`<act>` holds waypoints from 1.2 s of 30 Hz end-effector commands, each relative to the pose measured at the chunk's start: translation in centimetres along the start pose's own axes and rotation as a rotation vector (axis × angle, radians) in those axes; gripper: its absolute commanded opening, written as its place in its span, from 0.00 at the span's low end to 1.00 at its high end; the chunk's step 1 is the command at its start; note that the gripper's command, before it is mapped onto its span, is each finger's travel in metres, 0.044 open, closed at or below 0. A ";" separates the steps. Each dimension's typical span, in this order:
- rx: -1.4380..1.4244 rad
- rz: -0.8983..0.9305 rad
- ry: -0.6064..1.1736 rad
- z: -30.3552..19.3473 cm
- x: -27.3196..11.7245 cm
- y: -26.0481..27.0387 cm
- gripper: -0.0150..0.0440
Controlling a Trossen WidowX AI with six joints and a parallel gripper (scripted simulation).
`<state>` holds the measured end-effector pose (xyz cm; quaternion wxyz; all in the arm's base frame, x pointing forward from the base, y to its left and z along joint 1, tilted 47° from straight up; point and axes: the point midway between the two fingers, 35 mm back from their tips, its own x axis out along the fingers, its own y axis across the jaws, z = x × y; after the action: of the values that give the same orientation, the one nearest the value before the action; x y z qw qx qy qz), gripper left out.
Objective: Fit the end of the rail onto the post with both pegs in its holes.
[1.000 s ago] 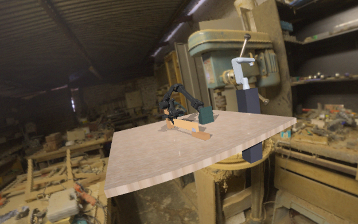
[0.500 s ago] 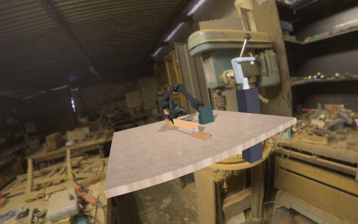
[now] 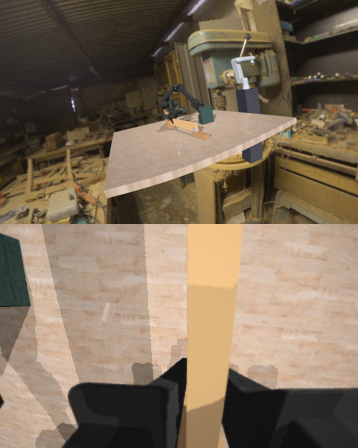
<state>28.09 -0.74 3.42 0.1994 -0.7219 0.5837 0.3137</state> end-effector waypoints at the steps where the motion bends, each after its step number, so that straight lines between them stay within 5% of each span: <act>1: -0.002 -0.005 -0.001 -0.2 -0.2 -0.1 0.25; 19: -0.002 -0.005 -0.001 -0.8 -0.2 -0.1 0.25; 36: 0.000 0.000 0.000 -0.6 0.0 0.0 1.00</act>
<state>28.22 -1.13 3.88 0.1995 -0.7218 0.5836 0.3140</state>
